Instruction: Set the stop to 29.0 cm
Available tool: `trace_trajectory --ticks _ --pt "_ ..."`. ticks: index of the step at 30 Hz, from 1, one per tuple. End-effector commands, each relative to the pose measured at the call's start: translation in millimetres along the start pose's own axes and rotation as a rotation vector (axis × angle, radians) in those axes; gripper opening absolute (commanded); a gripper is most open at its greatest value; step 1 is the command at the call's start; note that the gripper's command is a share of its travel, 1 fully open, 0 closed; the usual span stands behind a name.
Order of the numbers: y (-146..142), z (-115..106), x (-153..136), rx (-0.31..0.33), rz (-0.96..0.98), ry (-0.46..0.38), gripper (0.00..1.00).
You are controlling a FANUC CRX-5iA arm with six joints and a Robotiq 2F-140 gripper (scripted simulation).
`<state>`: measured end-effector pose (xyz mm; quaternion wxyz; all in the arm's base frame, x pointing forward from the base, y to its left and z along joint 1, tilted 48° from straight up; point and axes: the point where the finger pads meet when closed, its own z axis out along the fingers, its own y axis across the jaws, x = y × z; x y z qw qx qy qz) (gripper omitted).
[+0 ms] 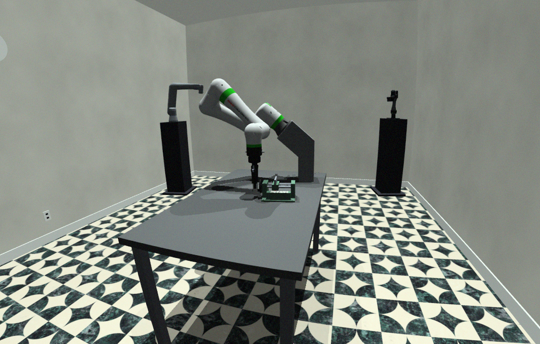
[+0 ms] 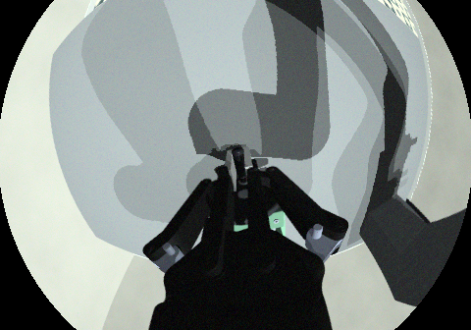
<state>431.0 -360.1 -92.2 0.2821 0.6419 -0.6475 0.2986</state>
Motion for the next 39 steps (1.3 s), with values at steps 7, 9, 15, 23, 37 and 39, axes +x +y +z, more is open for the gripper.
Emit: trace_trajectory --ticks 7,9,15,23,37,39 --pt "0 0 0 0.000 0.000 0.000 0.04" --pt "0 0 0 0.000 0.000 0.000 0.04" --pt "1 0 0 0.000 0.000 0.000 0.04" --pt "3 0 0 0.000 0.000 0.000 0.04" --pt "10 -2 0 0.000 0.000 0.000 0.04" --pt "12 -2 0 0.000 0.000 0.000 0.04"
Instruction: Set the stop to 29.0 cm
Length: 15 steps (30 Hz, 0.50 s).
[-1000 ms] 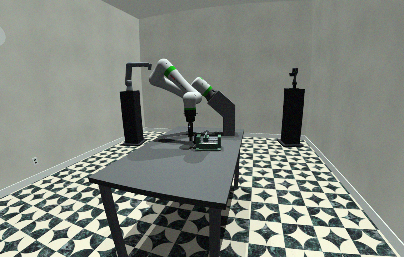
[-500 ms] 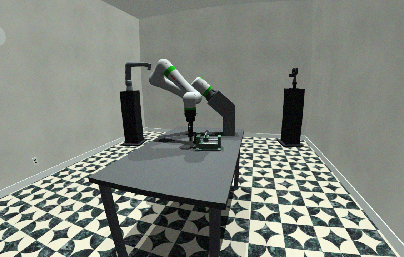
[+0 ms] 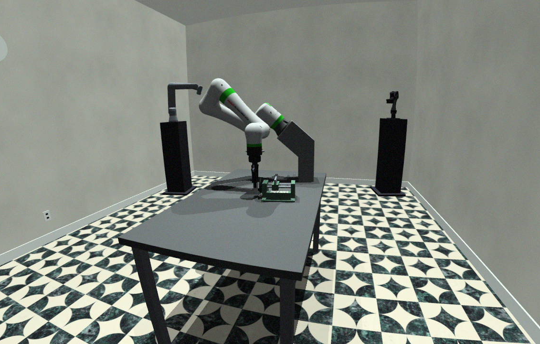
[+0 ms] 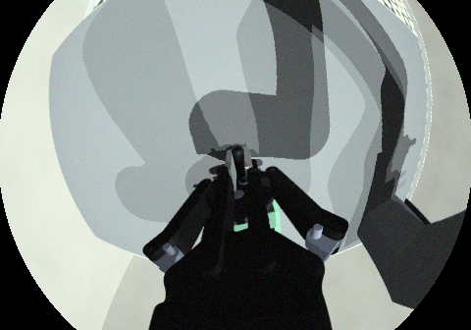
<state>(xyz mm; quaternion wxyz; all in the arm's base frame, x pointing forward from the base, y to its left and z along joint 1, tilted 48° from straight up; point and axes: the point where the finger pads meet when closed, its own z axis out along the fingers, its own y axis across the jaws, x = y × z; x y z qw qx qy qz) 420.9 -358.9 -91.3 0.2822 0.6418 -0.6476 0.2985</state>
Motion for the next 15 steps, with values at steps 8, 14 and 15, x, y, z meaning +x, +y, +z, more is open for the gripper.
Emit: trace_trajectory --ticks 8,14,15 --pt "10 -5 0 0.000 0.000 0.000 0.04" --pt "14 -9 0 0.000 0.000 0.000 0.04" --pt "15 -10 0 0.000 0.000 0.000 0.04"
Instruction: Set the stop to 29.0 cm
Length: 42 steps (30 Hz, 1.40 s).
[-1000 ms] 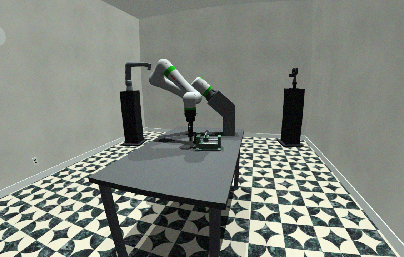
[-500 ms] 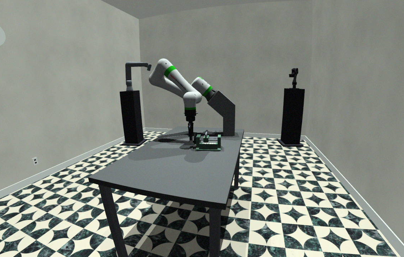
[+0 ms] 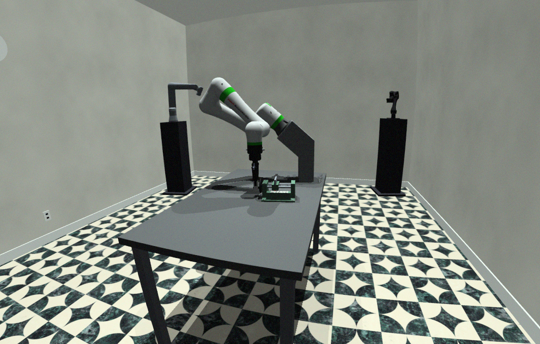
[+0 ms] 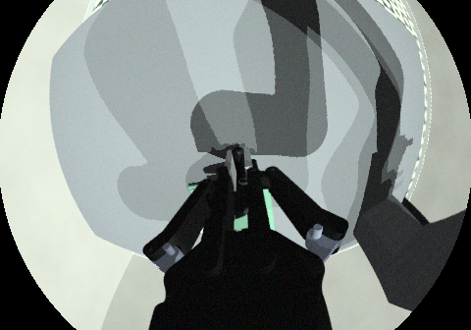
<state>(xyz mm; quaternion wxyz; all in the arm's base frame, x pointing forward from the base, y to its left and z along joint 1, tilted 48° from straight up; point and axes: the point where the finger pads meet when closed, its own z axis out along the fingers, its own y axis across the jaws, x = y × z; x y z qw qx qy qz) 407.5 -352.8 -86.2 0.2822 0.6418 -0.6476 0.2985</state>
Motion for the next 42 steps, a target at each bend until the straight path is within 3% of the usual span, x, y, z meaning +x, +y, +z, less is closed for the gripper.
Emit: trace_trajectory --ticks 1,22,42 --pt "2 -3 0 0.000 0.000 0.000 0.04" --pt "9 -29 0 0.000 0.000 0.000 0.04" --pt "-11 -53 0 0.000 0.000 0.000 0.04"
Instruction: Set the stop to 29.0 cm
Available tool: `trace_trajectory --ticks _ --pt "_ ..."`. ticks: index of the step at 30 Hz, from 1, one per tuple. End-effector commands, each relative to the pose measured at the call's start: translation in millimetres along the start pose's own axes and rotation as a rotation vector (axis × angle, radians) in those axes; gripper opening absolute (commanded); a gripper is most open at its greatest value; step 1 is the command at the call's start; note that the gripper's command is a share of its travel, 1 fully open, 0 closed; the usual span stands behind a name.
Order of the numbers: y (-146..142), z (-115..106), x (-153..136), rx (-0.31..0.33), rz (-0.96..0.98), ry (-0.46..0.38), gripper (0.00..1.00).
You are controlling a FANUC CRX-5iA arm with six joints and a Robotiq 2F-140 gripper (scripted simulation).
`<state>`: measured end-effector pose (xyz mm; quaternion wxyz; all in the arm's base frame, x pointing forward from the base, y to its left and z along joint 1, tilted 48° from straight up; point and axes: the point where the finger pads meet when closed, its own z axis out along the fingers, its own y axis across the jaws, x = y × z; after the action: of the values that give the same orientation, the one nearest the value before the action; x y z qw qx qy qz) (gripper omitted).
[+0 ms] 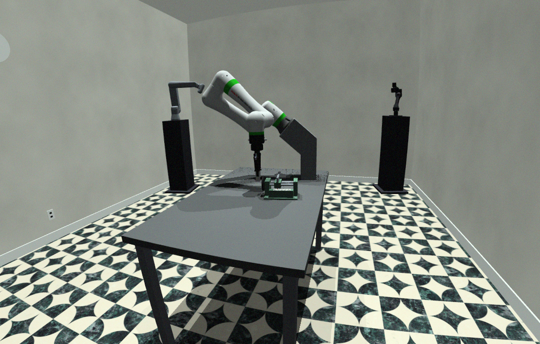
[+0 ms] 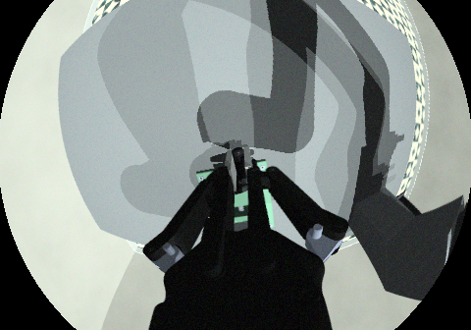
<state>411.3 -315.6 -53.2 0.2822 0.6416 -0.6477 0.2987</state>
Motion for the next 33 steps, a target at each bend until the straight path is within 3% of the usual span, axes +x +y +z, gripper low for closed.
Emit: trace_trajectory --ticks 1,13,22,33 --pt "-9 -5 0 0.000 0.000 0.000 0.04" --pt "-36 -1 0 0.000 0.000 0.000 0.04" --pt "-50 19 0 0.000 0.000 0.000 0.04" --pt "-49 39 0 0.000 0.000 0.000 0.04"
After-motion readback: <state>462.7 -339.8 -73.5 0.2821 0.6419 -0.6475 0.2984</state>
